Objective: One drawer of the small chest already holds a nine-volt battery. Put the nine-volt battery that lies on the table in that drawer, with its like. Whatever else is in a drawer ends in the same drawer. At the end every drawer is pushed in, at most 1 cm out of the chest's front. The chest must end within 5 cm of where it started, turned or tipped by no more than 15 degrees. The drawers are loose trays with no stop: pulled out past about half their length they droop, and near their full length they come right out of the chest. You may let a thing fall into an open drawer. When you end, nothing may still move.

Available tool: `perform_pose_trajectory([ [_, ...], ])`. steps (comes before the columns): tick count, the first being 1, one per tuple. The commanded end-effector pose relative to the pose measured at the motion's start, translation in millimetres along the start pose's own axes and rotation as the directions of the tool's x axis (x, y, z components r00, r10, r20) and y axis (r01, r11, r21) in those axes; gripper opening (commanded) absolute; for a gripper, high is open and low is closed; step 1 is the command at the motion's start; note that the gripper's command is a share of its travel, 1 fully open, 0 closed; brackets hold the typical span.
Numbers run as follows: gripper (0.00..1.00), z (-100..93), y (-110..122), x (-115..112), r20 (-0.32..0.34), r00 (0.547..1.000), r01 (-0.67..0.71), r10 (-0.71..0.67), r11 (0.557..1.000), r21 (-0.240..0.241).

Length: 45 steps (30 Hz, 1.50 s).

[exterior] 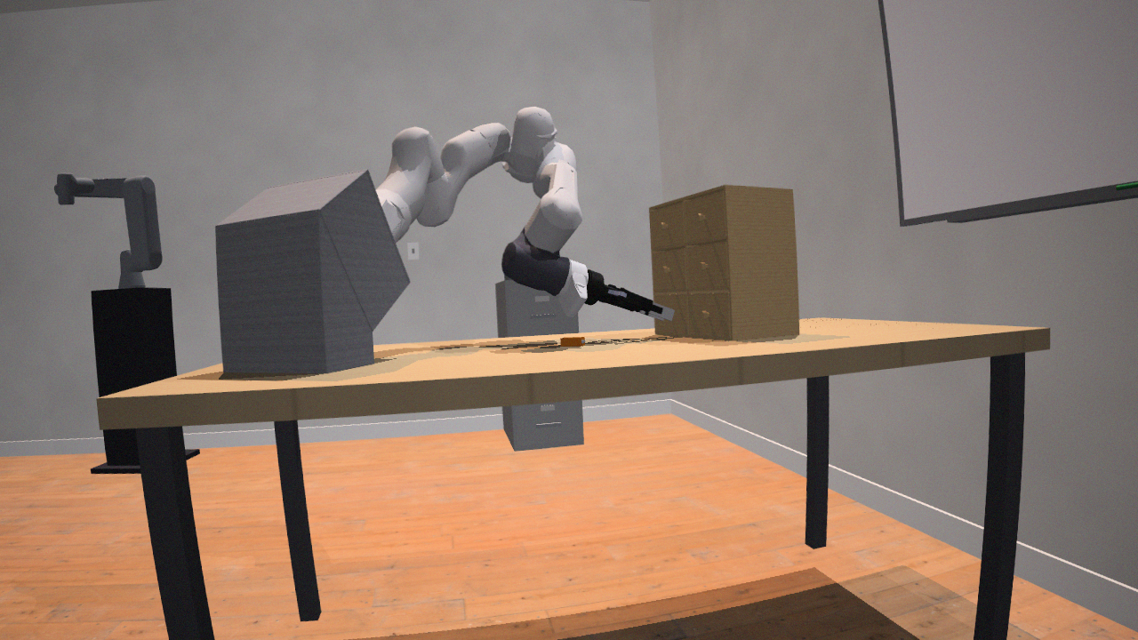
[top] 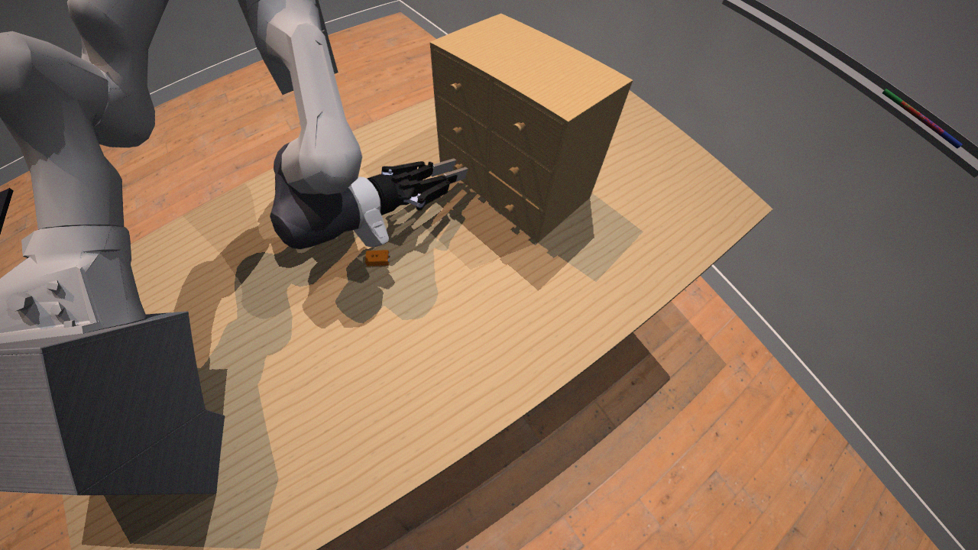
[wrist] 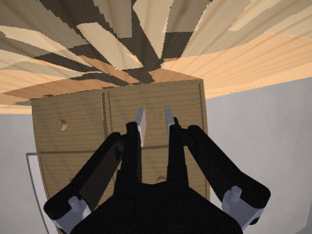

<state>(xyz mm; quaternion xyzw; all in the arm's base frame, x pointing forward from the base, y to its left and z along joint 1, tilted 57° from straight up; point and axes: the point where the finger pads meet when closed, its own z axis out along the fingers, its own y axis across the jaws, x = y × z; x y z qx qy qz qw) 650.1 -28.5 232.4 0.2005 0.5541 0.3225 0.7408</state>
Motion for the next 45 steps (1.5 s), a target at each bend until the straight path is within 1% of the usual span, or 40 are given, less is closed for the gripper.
perform_pose_trajectory([
  [1, 0.2, 1.2, -1.3, -1.3, 0.002, 1.0, -0.003, 0.003, 1.0, 0.004],
  [16, 0.2, 1.2, -1.3, -1.3, 0.002, 1.0, -0.003, 0.003, 1.0, 0.004],
  [17, 0.08, 1.2, -1.3, -1.3, 0.002, 1.0, -0.003, 0.003, 1.0, 0.004],
  [45, 0.08, 0.9, -1.3, -1.2, 0.002, 1.0, -0.003, 0.003, 1.0, 0.004],
])
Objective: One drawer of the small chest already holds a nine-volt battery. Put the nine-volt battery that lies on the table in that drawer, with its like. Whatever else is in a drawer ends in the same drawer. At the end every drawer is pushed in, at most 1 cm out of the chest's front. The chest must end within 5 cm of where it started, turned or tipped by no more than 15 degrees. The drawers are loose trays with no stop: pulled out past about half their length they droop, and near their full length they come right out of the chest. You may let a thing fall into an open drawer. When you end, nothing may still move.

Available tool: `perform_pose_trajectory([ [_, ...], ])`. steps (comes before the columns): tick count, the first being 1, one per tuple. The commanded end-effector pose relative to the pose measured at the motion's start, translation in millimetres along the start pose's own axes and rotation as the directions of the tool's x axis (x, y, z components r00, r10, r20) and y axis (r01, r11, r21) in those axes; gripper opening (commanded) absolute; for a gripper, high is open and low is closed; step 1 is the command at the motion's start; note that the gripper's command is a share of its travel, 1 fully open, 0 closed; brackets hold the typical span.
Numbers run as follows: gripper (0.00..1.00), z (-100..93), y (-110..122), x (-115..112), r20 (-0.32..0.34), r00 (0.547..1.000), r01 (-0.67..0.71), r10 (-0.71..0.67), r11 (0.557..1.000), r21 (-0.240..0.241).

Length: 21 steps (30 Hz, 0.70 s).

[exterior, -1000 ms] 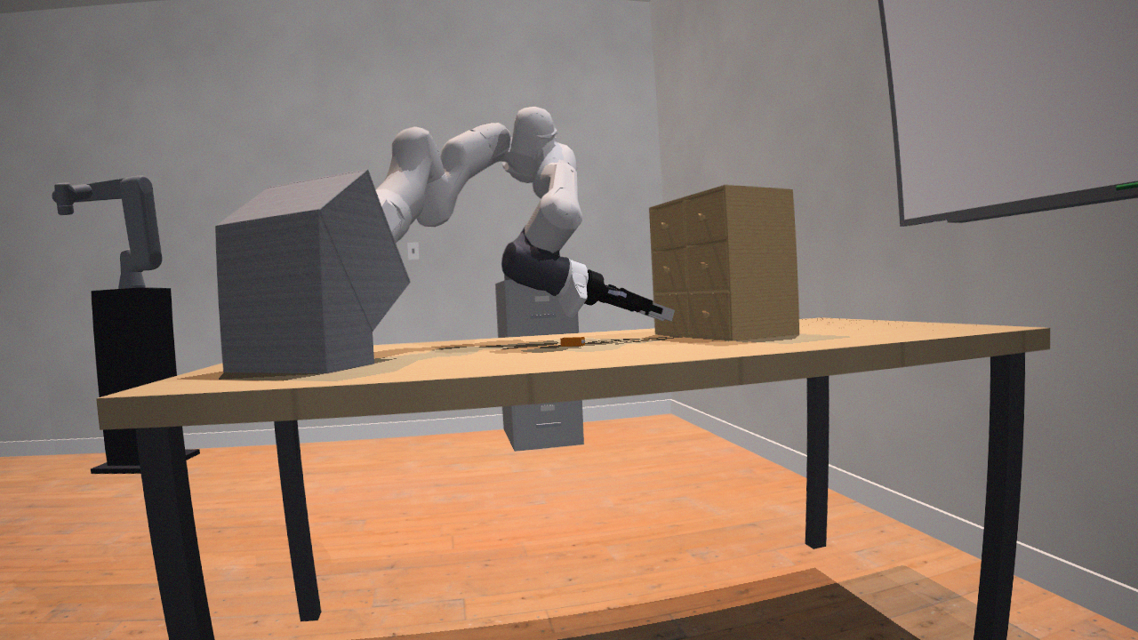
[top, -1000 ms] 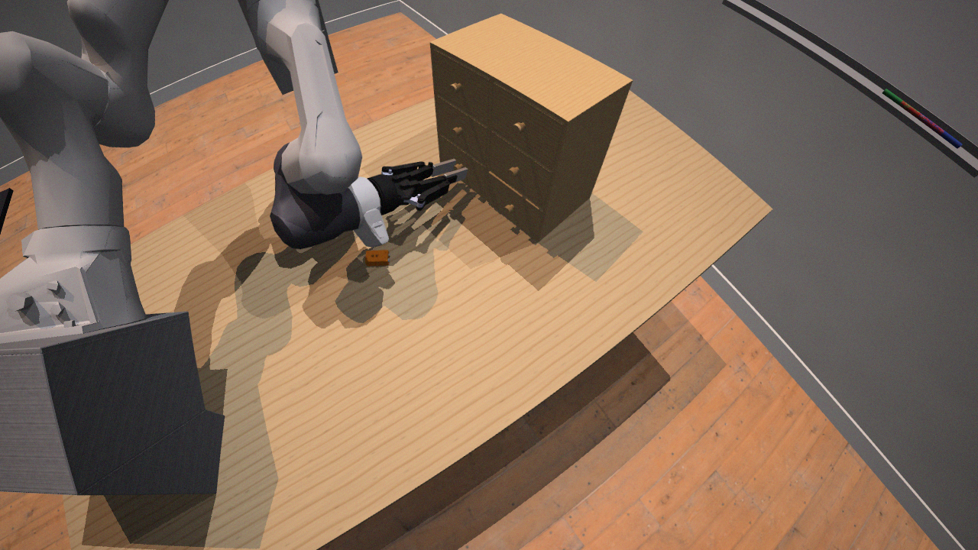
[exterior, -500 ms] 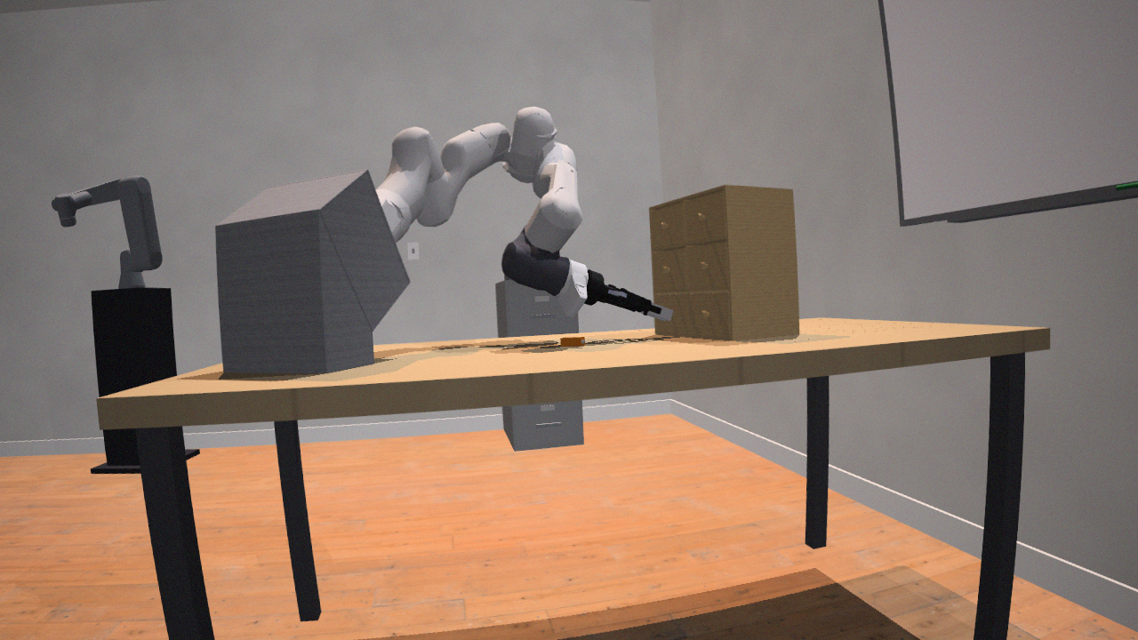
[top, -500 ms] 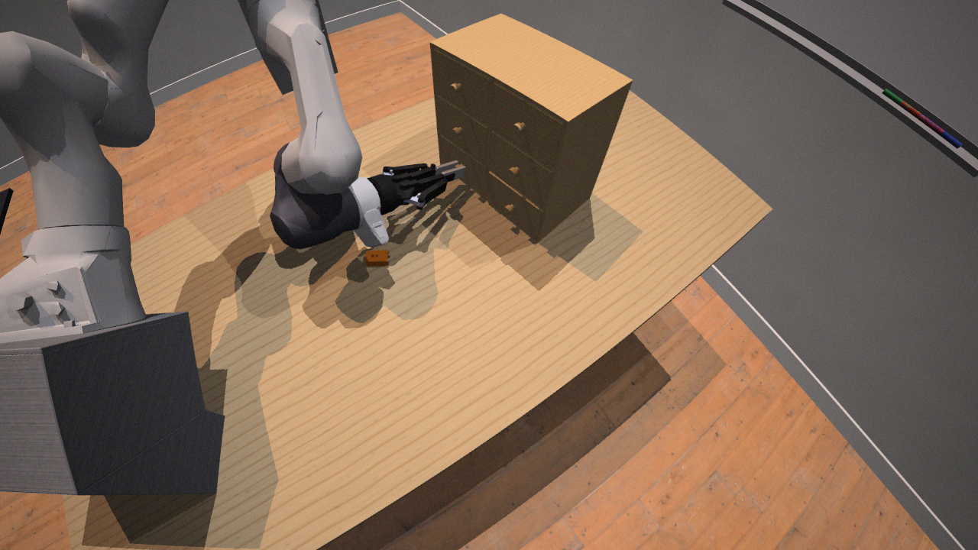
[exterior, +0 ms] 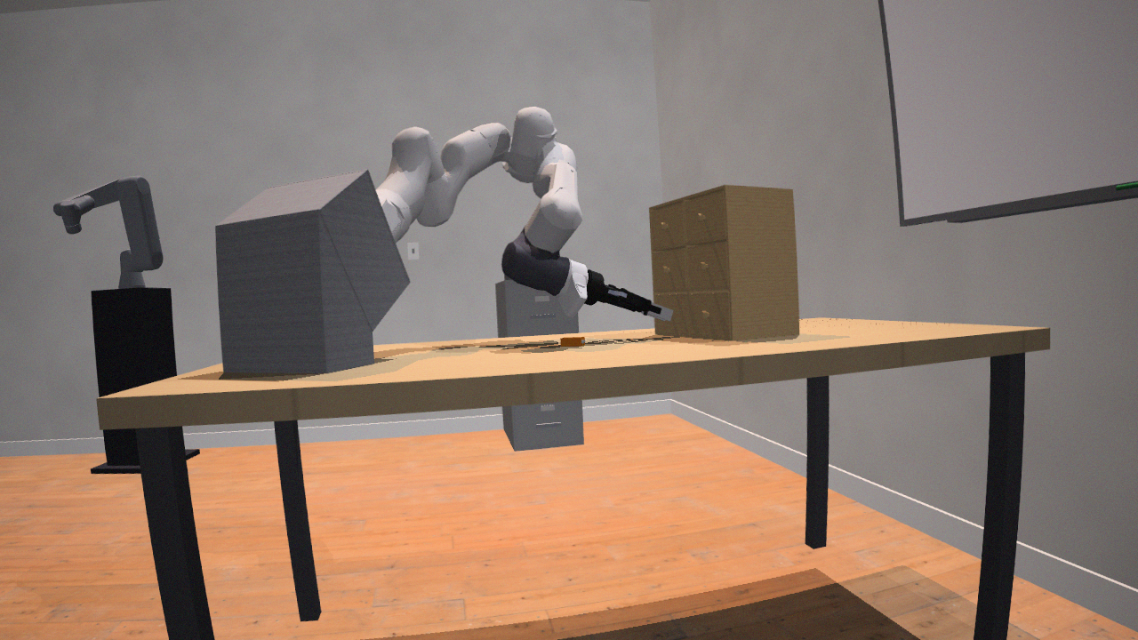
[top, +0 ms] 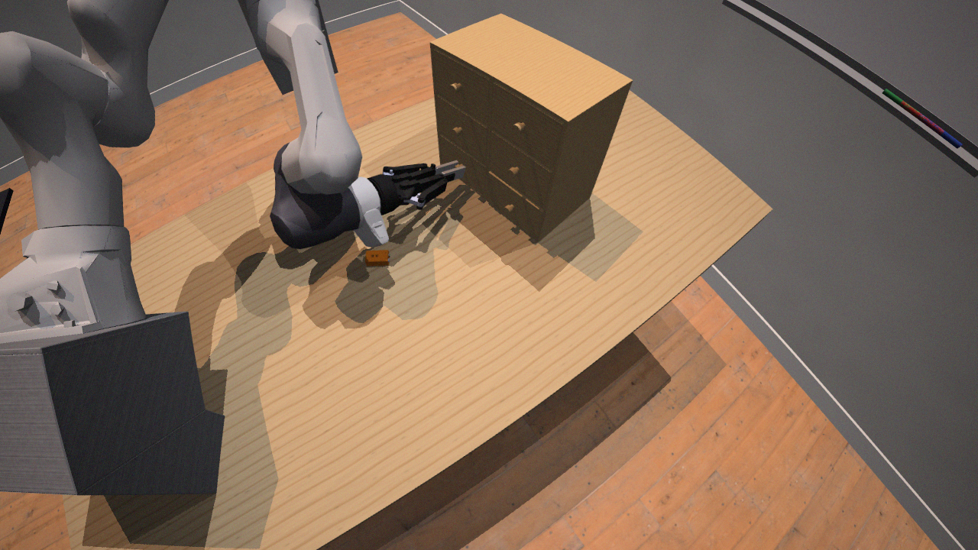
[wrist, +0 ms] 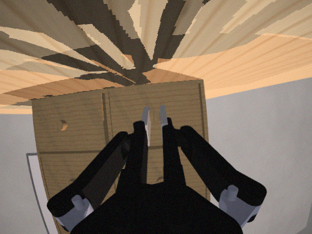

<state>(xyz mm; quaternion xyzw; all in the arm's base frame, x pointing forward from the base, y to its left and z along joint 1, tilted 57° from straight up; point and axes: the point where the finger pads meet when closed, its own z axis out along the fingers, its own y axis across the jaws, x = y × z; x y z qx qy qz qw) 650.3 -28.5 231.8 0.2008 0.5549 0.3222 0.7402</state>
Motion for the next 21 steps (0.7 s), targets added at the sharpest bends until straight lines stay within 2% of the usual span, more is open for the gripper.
perform_pose_trajectory([
  [1, 0.08, 0.9, -0.8, -1.6, 0.003, 1.0, -0.003, 0.003, 1.0, 0.003],
  [21, 0.08, -8.1, -0.8, 1.7, 0.003, 1.0, -0.003, 0.003, 1.0, 0.003],
])
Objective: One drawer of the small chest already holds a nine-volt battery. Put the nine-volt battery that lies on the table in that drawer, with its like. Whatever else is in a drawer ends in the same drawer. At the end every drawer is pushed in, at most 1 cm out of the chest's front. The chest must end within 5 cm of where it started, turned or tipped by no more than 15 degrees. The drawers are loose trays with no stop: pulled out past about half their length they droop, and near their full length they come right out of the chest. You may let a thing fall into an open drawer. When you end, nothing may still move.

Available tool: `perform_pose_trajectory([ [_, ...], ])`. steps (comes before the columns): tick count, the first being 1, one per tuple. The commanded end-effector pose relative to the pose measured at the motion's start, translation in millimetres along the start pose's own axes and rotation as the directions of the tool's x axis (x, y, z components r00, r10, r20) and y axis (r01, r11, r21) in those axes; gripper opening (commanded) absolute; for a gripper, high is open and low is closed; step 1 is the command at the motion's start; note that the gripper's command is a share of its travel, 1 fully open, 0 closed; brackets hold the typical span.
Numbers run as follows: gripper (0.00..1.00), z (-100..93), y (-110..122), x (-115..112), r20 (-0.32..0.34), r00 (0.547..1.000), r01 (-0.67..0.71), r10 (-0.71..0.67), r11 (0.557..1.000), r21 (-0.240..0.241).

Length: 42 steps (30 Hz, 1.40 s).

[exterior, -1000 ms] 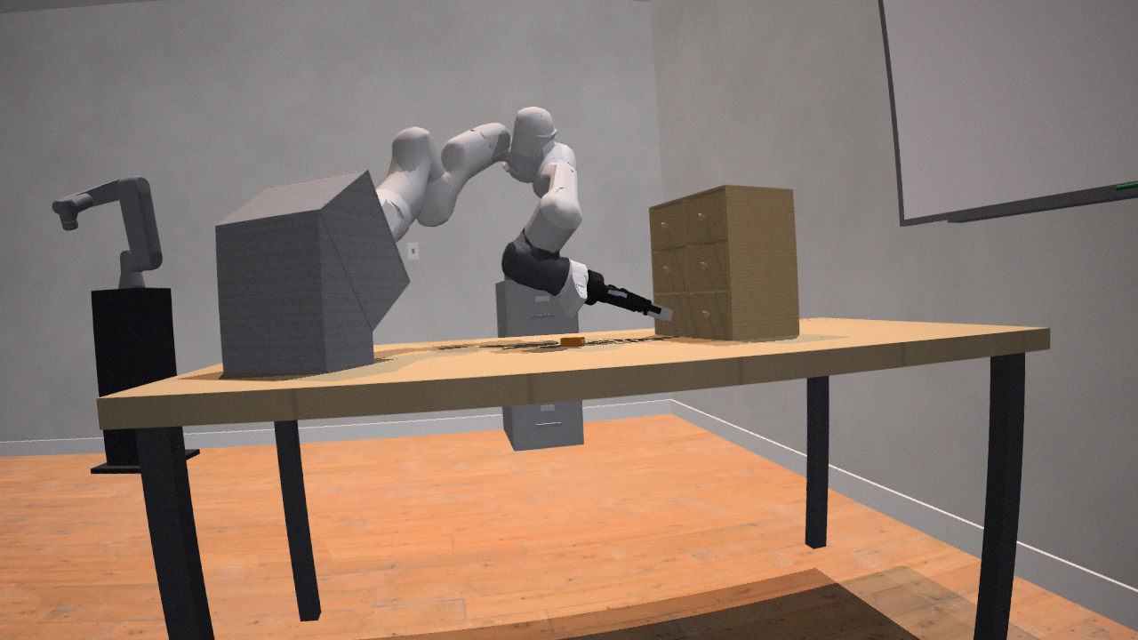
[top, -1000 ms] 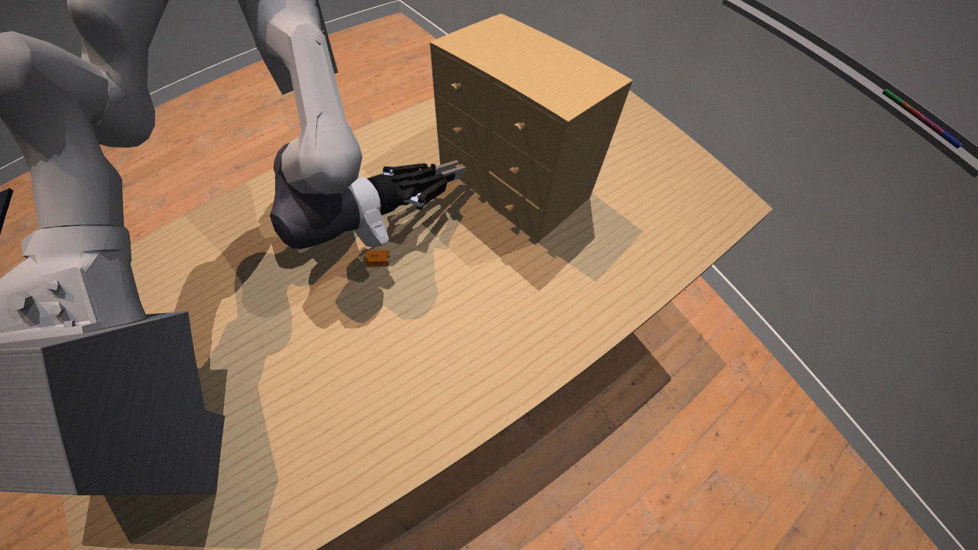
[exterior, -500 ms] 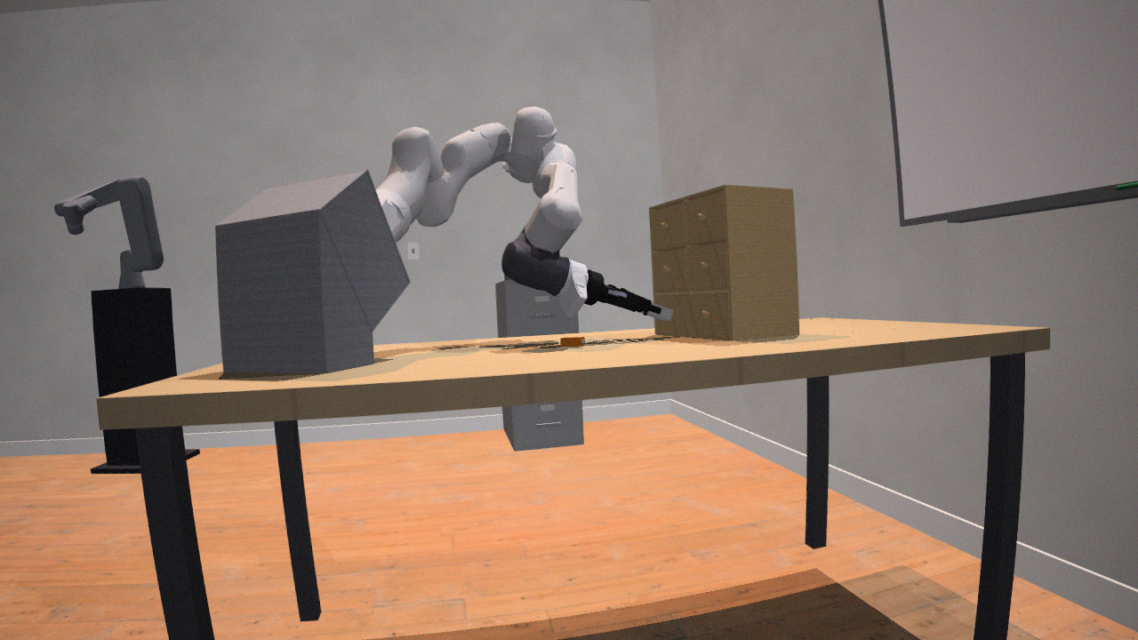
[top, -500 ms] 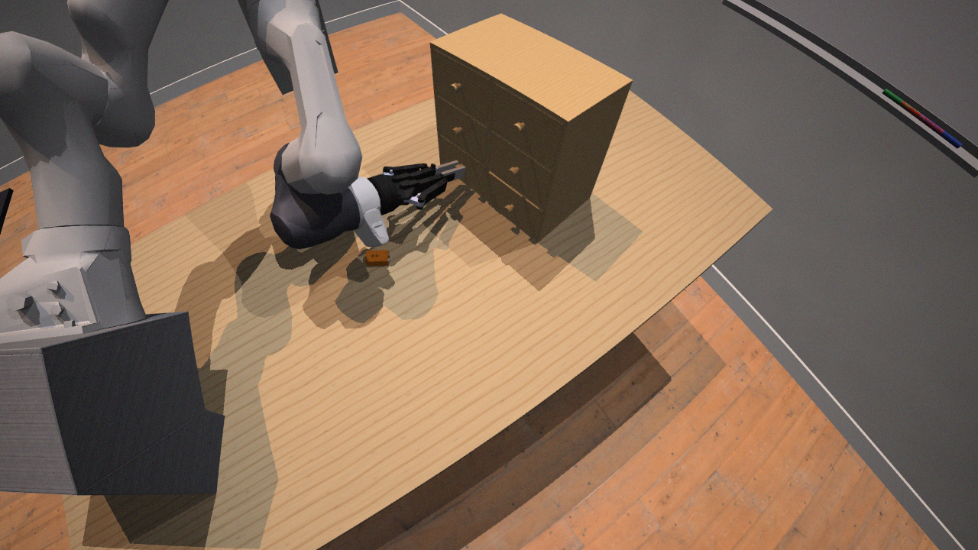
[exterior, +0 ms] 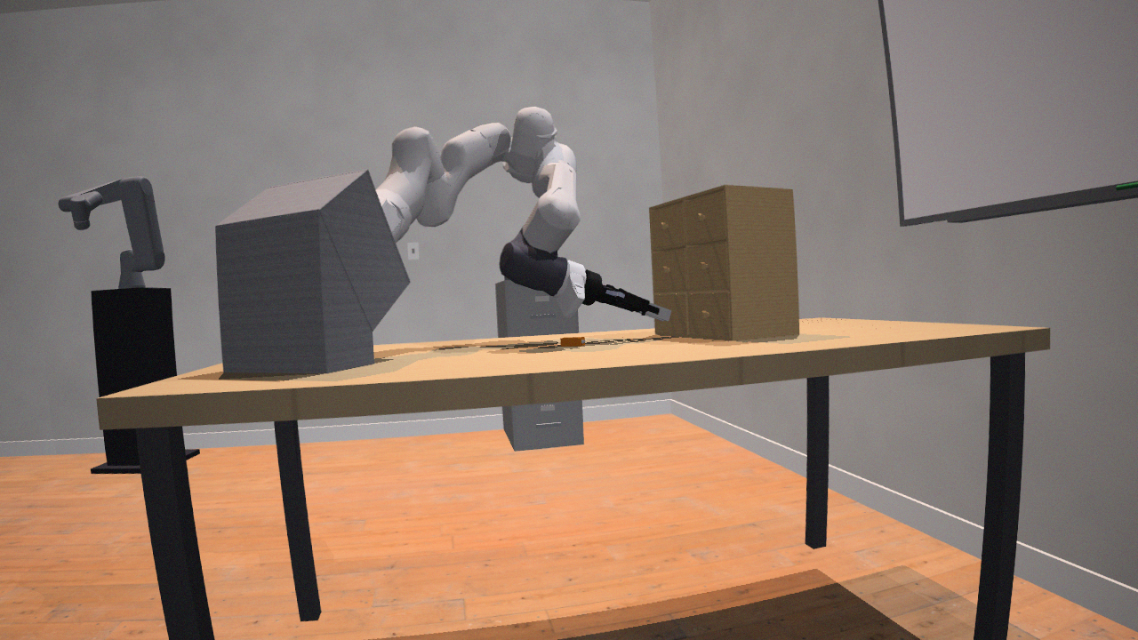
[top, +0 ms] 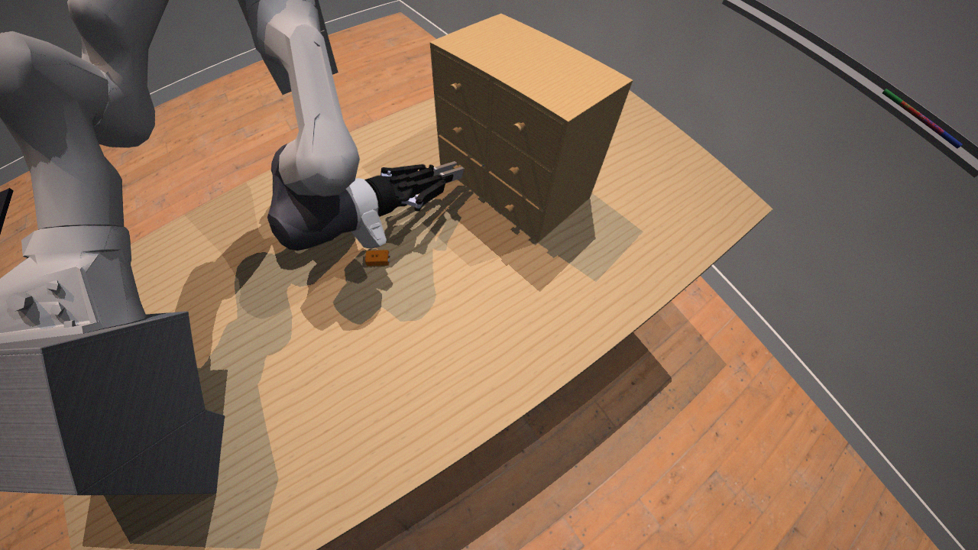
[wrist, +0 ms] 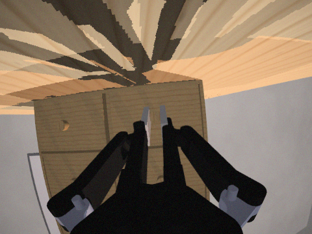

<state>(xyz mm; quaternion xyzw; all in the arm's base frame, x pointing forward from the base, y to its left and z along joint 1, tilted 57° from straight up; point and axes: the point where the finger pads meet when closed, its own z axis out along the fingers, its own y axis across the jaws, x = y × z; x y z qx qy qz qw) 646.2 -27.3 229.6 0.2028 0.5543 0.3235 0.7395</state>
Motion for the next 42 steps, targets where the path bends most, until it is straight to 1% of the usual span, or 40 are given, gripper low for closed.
perform_pose_trajectory([
  [1, 0.08, -4.5, -1, 0, 0.002, 1.0, 0.002, -0.002, 1.0, 0.001],
  [8, 0.08, -9.7, -1, 2, 0.002, 1.0, 0.002, -0.002, 1.0, 0.001],
  [23, 0.08, -29.5, -1, 10, 0.002, 1.0, 0.002, -0.002, 1.0, 0.001],
  [25, 0.08, -29.5, -1, 10, 0.002, 1.0, 0.002, -0.002, 1.0, 0.001],
  [37, 0.08, -45.7, -1, 16, 0.002, 1.0, 0.002, -0.002, 1.0, 0.001],
  [42, 0.08, -49.0, -1, 17, 0.002, 1.0, 0.002, -0.002, 1.0, 0.001],
])
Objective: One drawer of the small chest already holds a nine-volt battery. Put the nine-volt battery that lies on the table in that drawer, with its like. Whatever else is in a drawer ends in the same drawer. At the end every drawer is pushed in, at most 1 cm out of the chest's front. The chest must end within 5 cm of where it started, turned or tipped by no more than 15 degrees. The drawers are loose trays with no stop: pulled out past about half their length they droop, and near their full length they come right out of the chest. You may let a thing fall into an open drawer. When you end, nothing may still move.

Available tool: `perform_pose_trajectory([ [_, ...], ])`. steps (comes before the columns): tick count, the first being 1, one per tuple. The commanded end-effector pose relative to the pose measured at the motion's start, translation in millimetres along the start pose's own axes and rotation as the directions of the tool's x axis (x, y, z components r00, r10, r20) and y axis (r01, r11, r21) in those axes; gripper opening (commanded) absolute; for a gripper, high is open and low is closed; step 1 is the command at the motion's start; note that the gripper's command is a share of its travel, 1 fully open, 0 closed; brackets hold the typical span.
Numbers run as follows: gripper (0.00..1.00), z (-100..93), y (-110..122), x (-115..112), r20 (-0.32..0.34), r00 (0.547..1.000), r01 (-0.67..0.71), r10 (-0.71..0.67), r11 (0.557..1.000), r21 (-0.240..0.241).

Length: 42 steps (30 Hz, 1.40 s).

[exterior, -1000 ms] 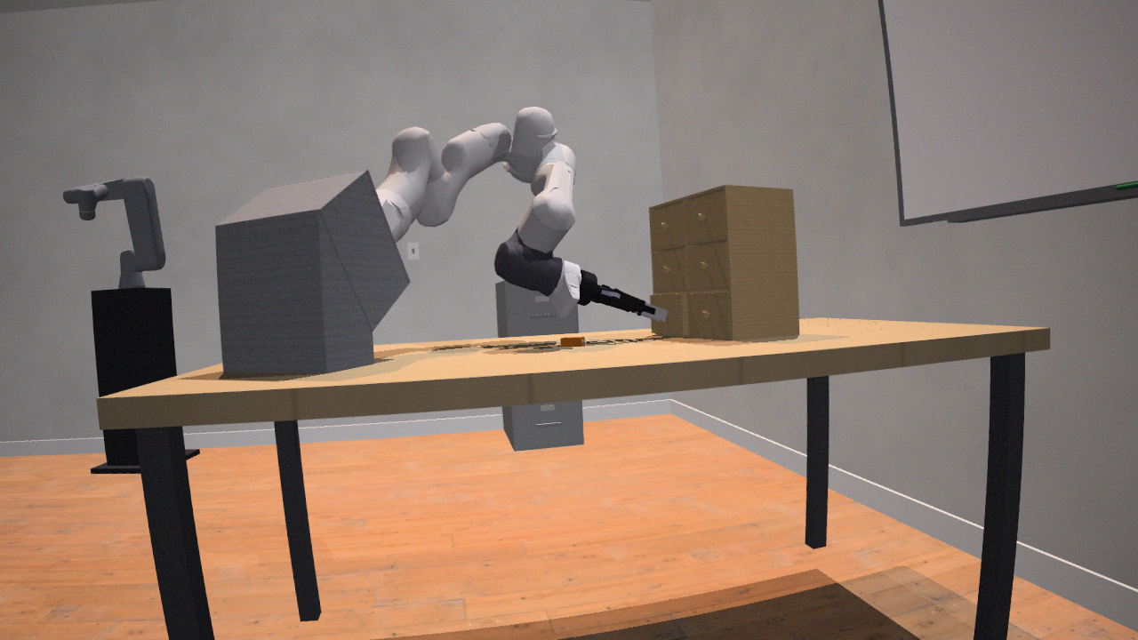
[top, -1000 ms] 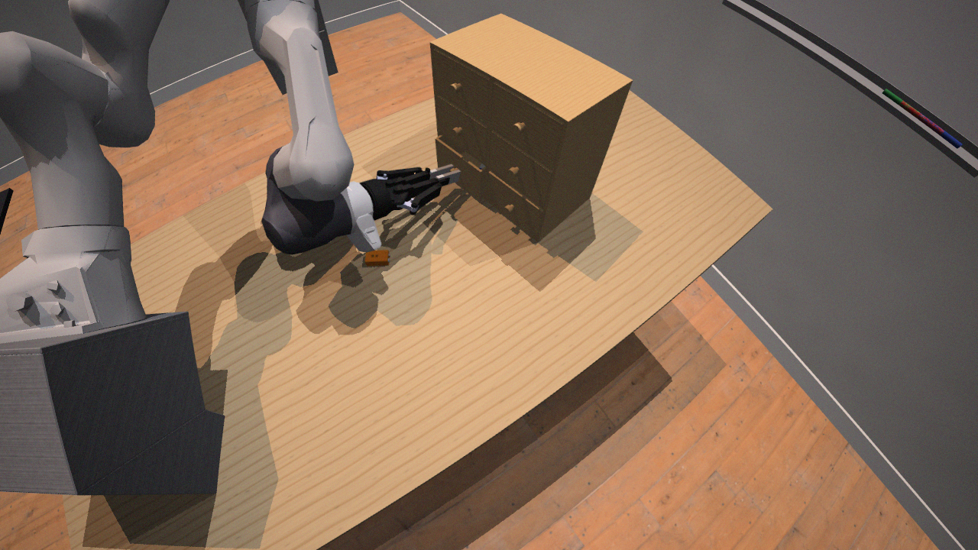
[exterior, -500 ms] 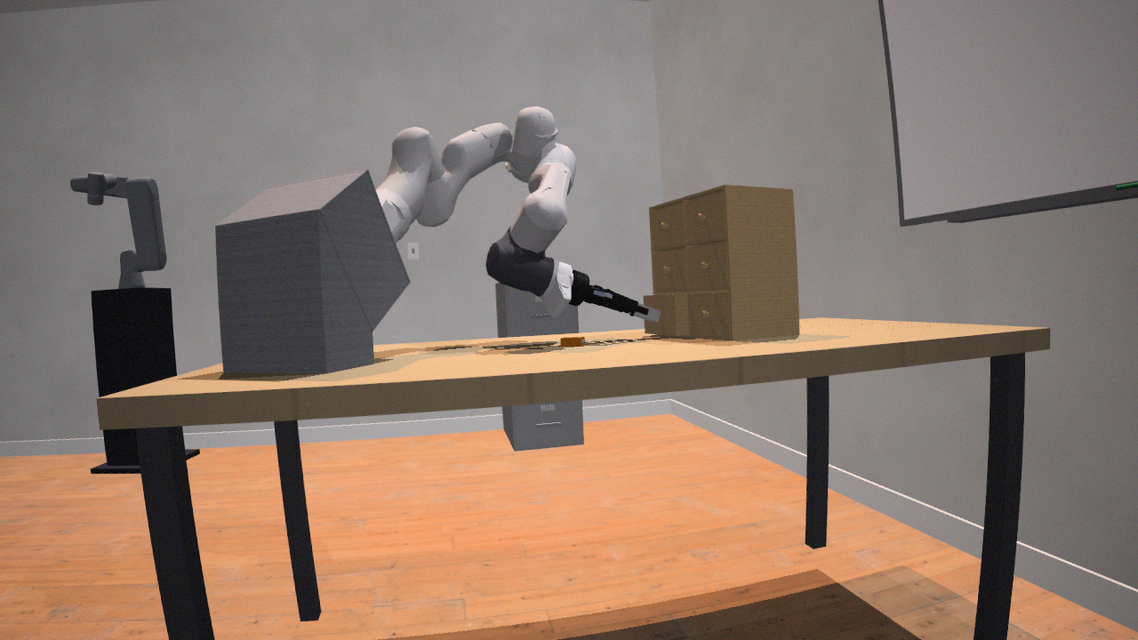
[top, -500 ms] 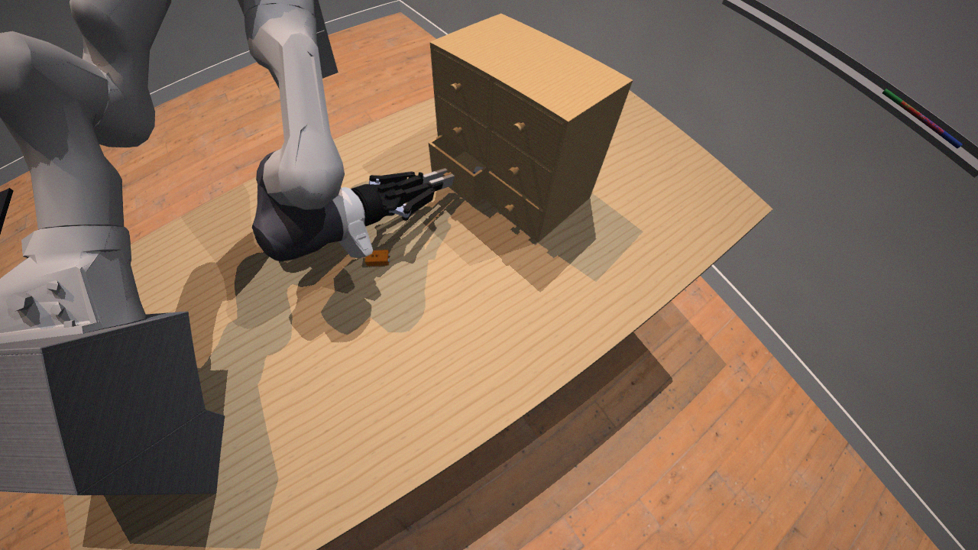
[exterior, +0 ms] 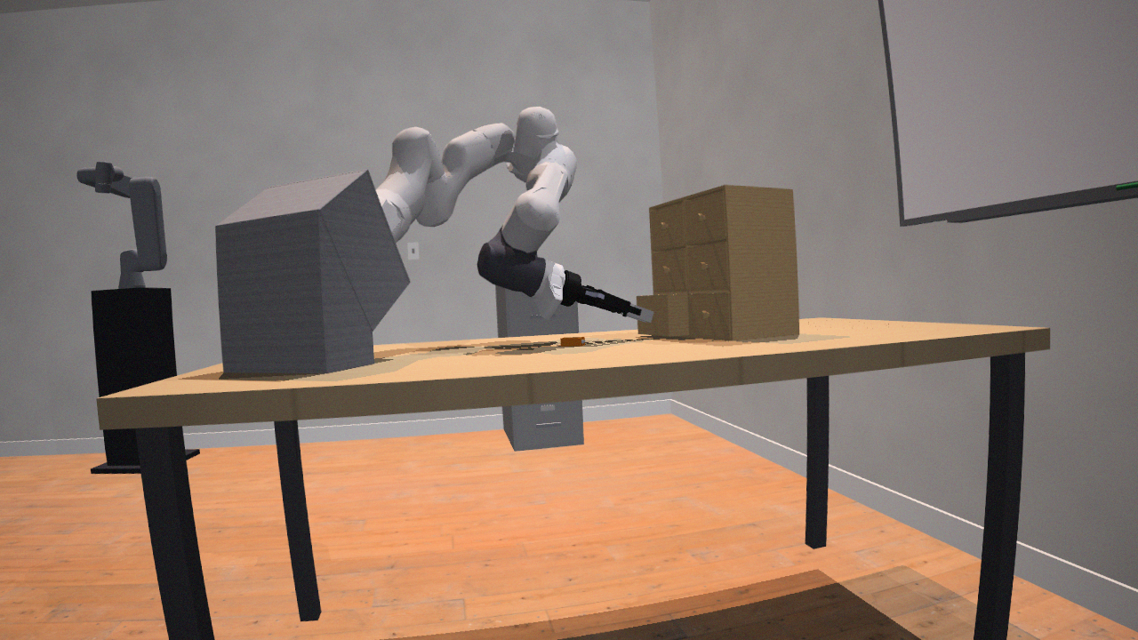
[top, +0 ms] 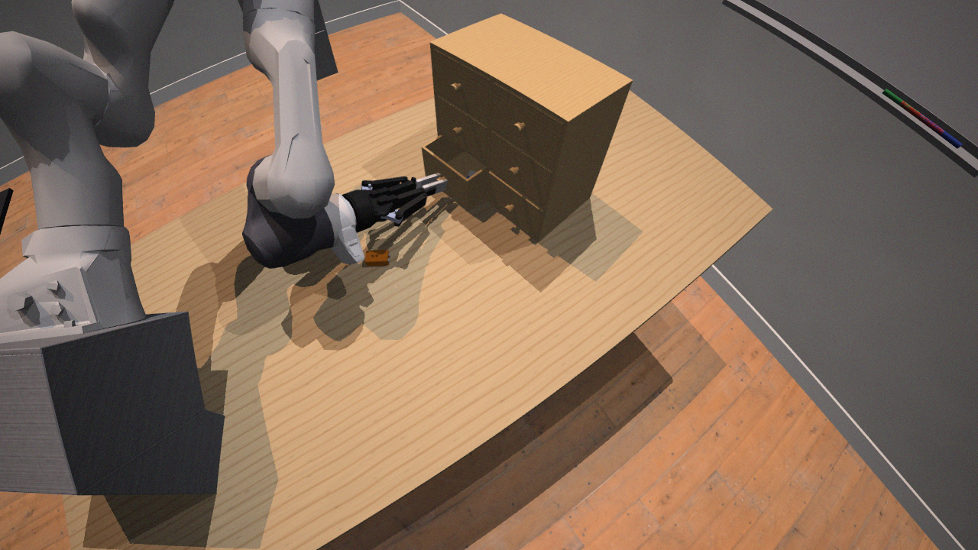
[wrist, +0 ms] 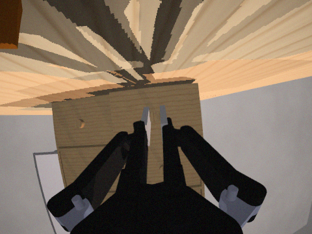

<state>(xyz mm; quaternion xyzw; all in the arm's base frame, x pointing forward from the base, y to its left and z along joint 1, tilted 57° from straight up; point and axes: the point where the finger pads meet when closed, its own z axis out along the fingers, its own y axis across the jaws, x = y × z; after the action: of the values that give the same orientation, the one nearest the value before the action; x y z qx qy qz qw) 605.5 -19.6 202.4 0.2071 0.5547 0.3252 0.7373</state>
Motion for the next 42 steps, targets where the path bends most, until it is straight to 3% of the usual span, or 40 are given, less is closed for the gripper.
perform_pose_trajectory([
  [1, 0.08, -3.4, 0.9, 0.1, 0.003, 1.0, 0.011, -0.011, 1.0, -0.004],
  [39, 0.08, -13.3, 0.8, 3.7, 0.003, 1.0, 0.011, -0.011, 1.0, -0.004],
  [42, 0.13, -13.3, 0.8, 3.7, 0.003, 1.0, 0.011, -0.011, 1.0, -0.004],
])
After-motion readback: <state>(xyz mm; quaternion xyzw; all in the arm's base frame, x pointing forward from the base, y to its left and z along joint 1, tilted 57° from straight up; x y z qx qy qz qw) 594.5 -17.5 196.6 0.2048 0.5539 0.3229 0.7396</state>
